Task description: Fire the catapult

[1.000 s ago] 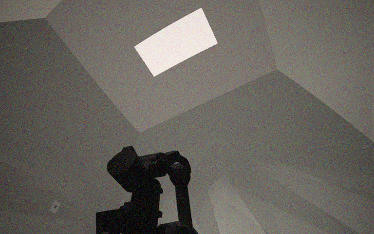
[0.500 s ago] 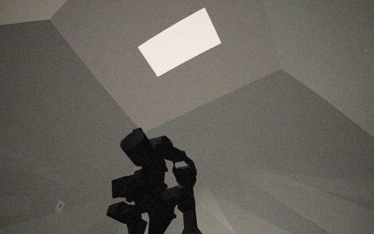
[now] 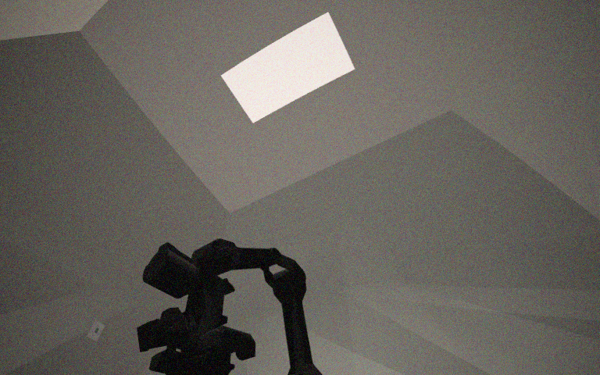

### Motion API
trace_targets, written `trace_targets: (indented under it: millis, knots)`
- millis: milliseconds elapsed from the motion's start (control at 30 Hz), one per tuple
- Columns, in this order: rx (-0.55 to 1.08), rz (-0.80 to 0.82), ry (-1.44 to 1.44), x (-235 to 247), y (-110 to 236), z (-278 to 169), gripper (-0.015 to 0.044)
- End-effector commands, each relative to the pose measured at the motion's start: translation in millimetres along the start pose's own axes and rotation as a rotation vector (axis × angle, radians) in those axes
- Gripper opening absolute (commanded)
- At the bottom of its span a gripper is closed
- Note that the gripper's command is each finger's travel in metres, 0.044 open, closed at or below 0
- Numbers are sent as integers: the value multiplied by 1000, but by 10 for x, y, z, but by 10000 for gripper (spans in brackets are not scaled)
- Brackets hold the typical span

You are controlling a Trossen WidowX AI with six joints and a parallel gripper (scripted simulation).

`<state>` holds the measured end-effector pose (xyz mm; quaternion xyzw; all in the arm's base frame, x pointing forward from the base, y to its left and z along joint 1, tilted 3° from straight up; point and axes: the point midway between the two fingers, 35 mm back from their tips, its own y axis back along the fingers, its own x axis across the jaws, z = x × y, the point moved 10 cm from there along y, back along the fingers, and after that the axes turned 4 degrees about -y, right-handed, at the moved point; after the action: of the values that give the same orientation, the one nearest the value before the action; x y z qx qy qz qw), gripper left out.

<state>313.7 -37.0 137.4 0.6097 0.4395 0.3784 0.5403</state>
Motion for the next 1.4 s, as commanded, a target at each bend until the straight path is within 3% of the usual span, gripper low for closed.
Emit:
trace_targets:
  millis: [0, 900, 1367]
  knots:
    - [37, -6, -50, -227, -63, -21, 0]
    - [239, 64, -391, -1509, -371, -480, 0]
    - [249, 71, -407, -1557, -551, -509, 0]
